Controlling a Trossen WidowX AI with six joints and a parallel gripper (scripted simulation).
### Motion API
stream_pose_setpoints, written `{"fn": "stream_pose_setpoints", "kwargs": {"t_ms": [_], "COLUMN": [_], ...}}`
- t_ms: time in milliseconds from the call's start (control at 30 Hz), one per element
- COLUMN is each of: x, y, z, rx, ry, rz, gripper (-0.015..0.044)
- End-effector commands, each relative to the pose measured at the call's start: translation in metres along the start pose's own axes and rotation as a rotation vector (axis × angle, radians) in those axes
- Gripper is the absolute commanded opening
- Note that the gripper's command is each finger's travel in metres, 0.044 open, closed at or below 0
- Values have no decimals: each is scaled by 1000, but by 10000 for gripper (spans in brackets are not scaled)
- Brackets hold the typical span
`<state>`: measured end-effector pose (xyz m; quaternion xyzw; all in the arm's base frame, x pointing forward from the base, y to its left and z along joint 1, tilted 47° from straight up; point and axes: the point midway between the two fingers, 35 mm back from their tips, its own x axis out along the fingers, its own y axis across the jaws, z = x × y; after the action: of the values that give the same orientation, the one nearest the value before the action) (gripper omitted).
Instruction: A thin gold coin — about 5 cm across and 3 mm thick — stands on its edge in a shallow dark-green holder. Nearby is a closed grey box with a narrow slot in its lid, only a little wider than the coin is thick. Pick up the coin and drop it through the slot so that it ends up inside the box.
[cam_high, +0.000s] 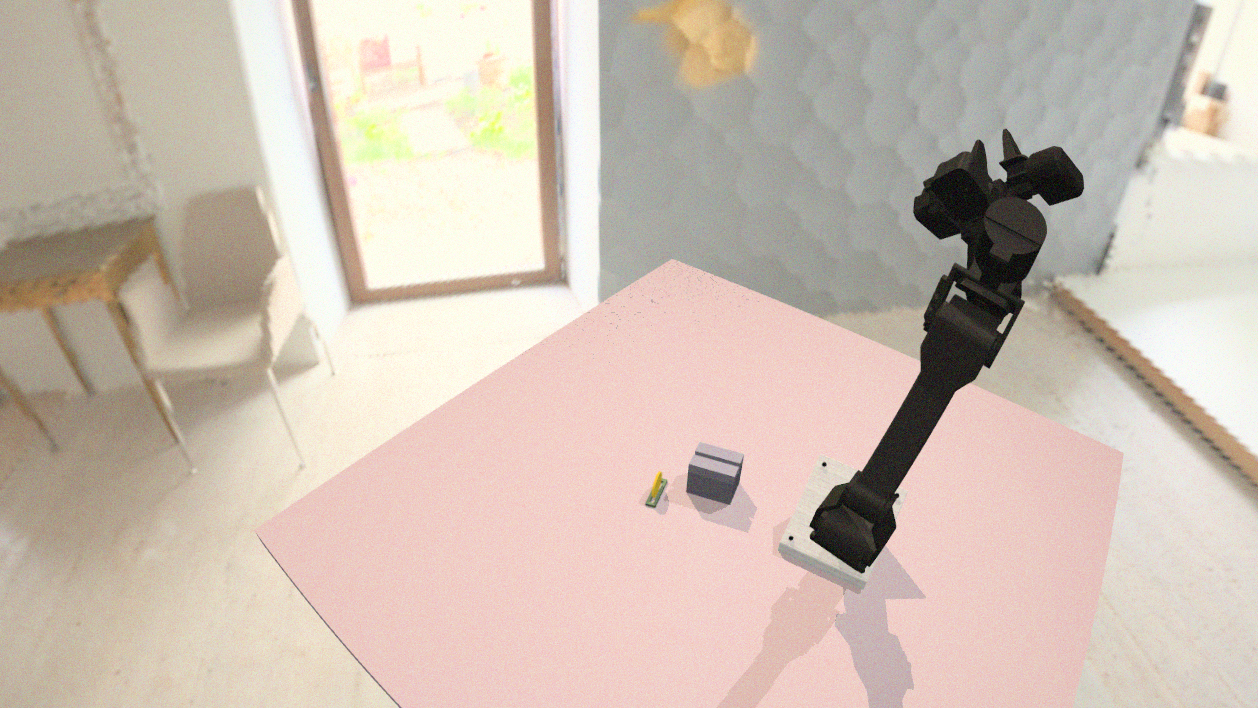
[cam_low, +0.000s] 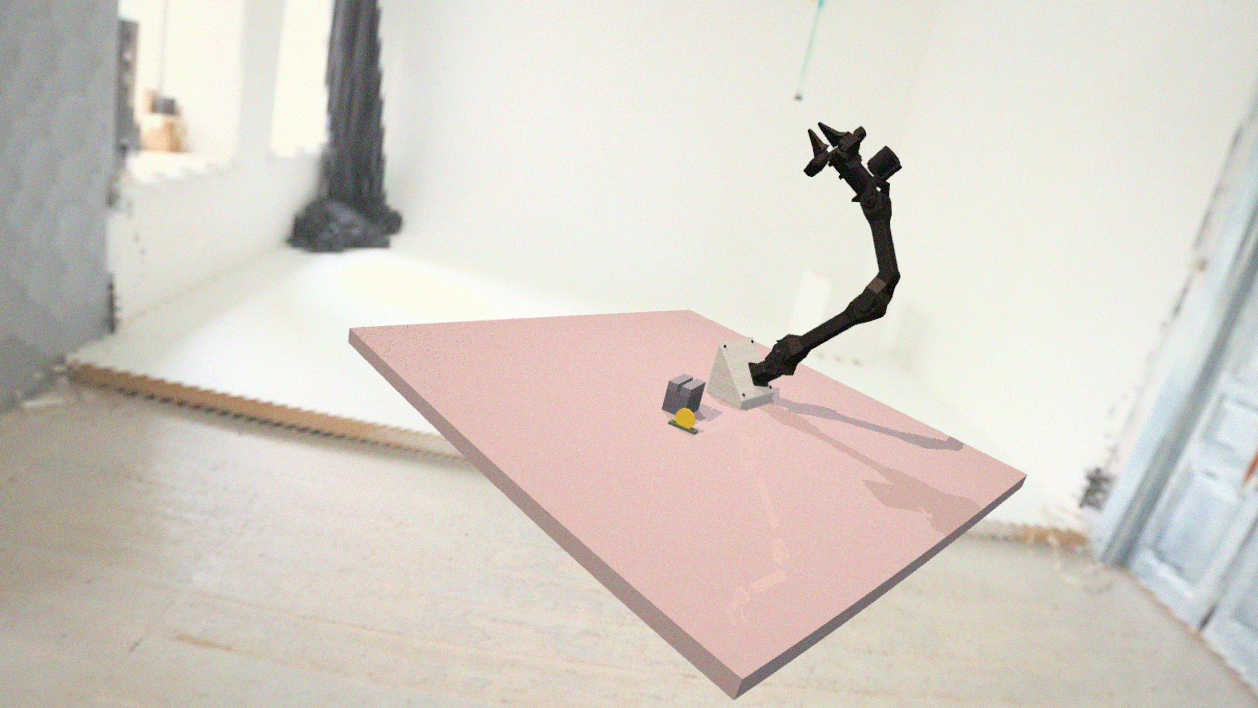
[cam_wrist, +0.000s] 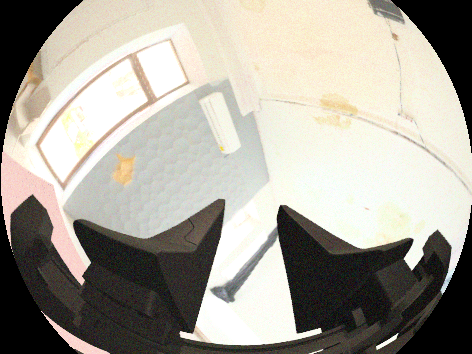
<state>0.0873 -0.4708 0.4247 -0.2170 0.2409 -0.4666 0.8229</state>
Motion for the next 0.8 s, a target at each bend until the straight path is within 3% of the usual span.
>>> {"fn": "stream_pose_setpoints", "kwargs": {"t_ms": [0, 367, 767], "x": [26, 42, -32], "y": [60, 255, 451], "z": [1, 17, 20], "rx": [136, 482, 723], "ry": [25, 248, 798], "rz": [180, 697, 1094], "gripper": [161, 161, 161]}}
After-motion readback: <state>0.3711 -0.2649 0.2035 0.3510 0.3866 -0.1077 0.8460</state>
